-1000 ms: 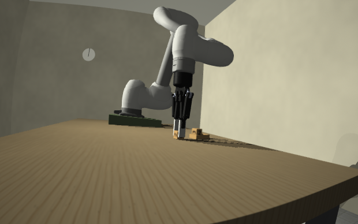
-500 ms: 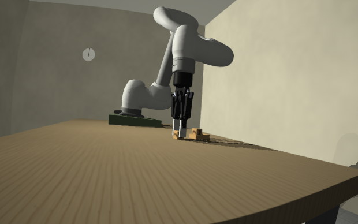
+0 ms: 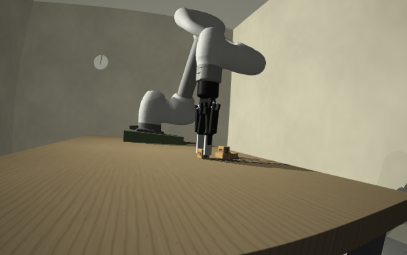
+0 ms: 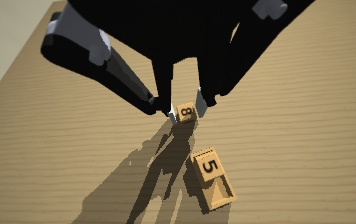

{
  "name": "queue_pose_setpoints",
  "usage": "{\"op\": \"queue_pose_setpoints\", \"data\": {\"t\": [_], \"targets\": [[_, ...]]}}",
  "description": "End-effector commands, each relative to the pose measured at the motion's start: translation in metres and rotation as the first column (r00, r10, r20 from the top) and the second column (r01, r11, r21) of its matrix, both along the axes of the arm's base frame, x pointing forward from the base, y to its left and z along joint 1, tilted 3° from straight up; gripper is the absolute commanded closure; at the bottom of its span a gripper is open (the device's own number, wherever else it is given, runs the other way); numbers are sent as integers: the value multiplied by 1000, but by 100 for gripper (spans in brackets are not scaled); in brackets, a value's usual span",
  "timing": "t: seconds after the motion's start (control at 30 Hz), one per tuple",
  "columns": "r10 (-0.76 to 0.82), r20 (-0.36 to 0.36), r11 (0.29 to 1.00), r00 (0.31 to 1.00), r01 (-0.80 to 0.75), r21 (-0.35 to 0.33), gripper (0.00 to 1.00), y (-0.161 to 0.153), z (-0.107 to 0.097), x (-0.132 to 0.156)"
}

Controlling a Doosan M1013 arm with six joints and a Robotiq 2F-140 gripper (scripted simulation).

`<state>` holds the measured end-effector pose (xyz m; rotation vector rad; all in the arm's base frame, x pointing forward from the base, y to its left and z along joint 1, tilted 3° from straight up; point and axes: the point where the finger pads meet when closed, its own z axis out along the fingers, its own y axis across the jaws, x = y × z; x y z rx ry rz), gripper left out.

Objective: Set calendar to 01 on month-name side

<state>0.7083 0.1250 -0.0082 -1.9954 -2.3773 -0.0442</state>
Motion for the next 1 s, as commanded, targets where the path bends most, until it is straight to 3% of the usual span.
{"op": "queue_pose_setpoints", "data": {"t": [0.0,0.13,0.57,0.87,0.9,0.97], "targets": [[0,0,1000,1000,0,0,64,0,7,0],[0,0,1000,1000,0,0,64,-1,14,0],[0,0,1000,1000,0,0,64,-4,78,1],[0,0,1000,1000,0,0,64,-4,86,1],[0,0,1000,1000,0,0,0,-4,86,1],[0,0,1000,1000,0,0,0,-4,86,1]]}}
